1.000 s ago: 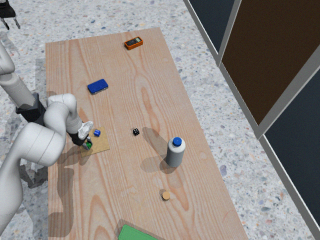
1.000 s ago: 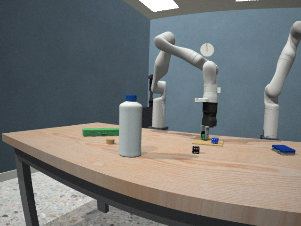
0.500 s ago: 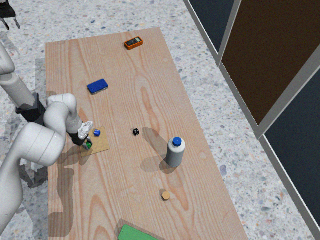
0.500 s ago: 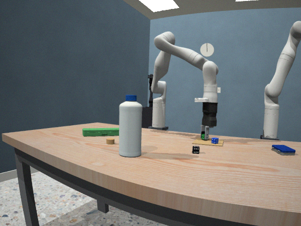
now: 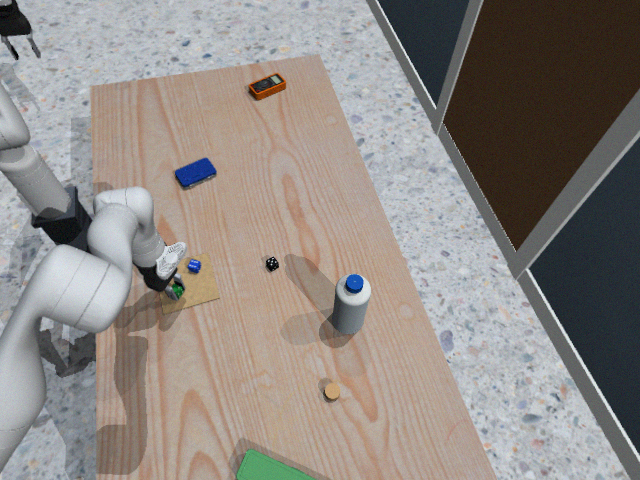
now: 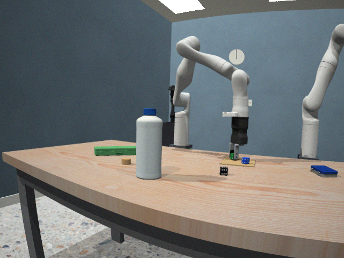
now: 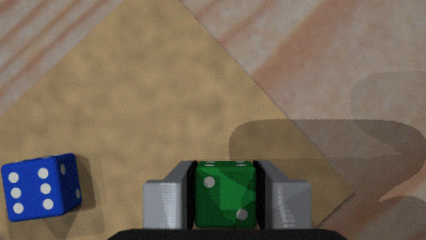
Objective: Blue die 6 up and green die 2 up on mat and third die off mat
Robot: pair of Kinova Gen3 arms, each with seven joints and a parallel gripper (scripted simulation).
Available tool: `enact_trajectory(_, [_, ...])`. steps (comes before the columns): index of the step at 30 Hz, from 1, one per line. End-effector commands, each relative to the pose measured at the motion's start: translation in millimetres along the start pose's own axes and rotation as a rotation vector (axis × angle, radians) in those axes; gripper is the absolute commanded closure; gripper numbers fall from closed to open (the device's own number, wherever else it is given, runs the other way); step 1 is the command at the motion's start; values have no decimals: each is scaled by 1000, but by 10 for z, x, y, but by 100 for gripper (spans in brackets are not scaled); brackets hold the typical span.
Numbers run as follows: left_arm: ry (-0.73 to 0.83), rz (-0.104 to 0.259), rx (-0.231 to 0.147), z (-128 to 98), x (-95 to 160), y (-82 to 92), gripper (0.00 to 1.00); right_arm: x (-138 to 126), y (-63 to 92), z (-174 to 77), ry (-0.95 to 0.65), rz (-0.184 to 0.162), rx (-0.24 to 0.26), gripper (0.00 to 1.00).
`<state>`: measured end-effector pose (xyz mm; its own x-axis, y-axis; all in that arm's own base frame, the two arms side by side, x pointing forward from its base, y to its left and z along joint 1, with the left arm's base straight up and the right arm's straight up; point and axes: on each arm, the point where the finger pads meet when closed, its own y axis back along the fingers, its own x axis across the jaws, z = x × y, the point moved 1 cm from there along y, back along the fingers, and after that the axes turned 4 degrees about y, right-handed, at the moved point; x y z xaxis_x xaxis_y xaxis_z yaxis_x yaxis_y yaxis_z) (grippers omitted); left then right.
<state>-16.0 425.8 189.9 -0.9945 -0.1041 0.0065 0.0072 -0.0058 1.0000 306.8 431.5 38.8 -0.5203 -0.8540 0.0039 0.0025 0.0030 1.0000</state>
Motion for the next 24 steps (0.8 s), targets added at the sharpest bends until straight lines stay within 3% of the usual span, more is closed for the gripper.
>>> enact_trajectory(1, [-2, -7, 6, -12, -22, 5, 0, -7, -8, 9, -2, -4, 1, 51])
enact_trajectory(24, [-2, -7, 6, -12, -22, 5, 0, -7, -28, 9, -2, -4, 1, 51])
